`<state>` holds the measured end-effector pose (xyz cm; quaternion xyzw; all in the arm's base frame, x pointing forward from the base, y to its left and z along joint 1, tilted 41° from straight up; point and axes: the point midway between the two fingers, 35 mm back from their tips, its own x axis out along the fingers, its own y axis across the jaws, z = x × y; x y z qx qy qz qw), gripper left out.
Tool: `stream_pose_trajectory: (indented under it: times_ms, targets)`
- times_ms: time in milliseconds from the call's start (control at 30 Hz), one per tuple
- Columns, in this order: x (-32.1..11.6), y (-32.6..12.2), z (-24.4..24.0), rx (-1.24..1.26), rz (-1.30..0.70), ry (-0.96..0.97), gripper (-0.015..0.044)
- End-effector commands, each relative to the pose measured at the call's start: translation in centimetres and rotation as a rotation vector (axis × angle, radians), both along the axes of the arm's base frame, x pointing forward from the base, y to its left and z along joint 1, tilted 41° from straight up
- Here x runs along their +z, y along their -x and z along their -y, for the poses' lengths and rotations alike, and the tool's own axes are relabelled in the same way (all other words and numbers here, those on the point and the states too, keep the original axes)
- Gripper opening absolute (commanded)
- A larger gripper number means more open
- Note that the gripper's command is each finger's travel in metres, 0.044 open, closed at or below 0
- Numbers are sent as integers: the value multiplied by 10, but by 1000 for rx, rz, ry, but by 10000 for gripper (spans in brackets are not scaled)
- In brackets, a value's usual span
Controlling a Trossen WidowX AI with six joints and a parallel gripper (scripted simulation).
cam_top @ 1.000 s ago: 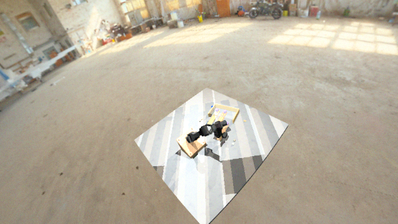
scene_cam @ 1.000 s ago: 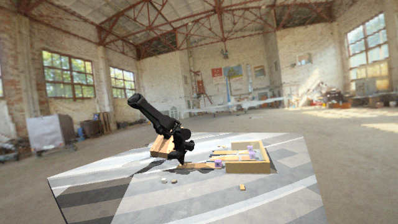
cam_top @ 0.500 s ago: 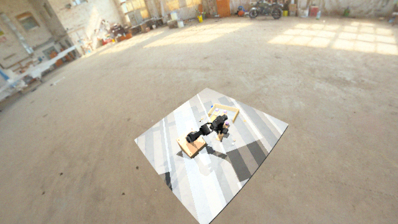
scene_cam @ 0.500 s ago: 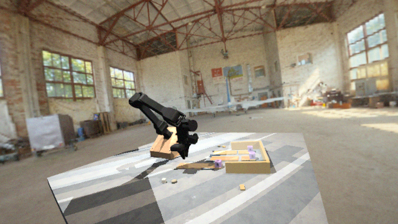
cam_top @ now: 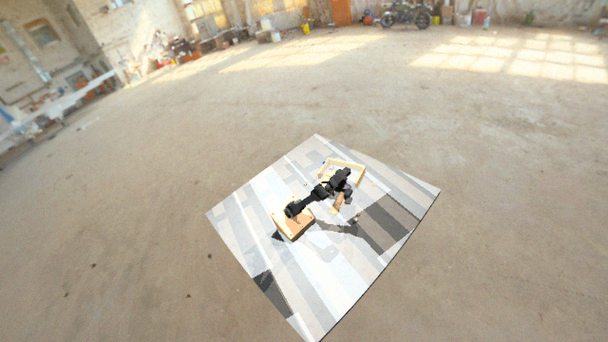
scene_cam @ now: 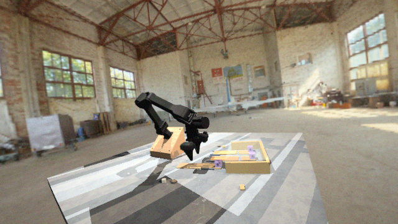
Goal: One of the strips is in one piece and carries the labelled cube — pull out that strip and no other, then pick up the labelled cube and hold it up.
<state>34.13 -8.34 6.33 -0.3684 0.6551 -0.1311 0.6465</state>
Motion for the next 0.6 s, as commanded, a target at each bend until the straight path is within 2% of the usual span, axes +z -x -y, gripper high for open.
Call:
stream_pose_trajectory:
  times_ms: [0,567]
  targets:
    - [-2,-14,-6,0,-1,3,440]
    - [-5,-75,-32,0,2,2,440]
